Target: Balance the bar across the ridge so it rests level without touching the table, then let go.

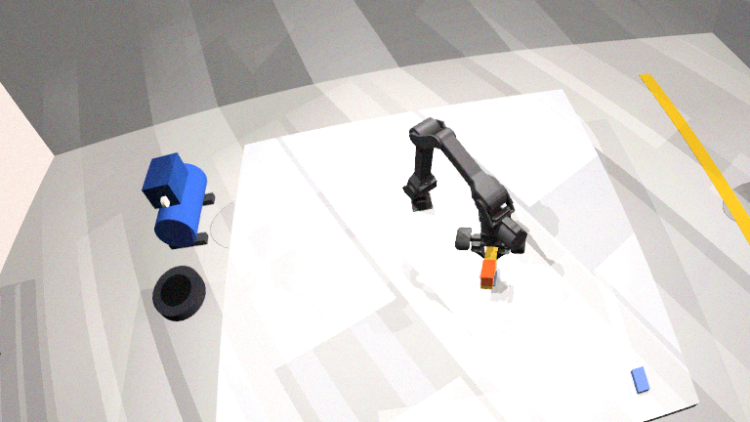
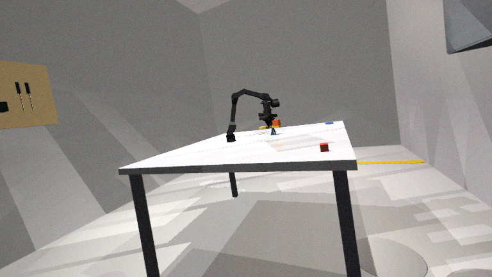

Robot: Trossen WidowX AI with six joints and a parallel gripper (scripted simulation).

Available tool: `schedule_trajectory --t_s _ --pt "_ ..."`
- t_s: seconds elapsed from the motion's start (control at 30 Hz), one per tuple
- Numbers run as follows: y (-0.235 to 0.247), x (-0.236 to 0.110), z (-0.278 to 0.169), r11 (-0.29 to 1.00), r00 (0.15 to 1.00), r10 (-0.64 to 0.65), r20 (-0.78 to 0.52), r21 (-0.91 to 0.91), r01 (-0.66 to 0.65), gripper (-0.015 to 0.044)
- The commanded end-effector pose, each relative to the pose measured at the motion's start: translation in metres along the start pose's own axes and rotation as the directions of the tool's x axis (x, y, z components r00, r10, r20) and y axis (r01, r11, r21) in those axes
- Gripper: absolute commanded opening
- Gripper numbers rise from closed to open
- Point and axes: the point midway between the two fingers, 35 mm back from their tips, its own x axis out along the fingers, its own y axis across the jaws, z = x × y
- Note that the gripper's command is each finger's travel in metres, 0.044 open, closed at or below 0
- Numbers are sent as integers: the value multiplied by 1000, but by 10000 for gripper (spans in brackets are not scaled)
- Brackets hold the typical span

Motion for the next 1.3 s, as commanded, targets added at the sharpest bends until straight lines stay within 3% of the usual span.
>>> schedule_trajectory --t_s 0.0,0.53,0.77,1.27 --pt "0 0 0 1000 1000 0 0 0 0 0" --pt "0 0 0 1000 1000 0 0 0 0 0" --pt "0 0 0 1000 1000 0 0 0 0 167" --pt "0 0 0 1000 1000 0 0 0 0 168"
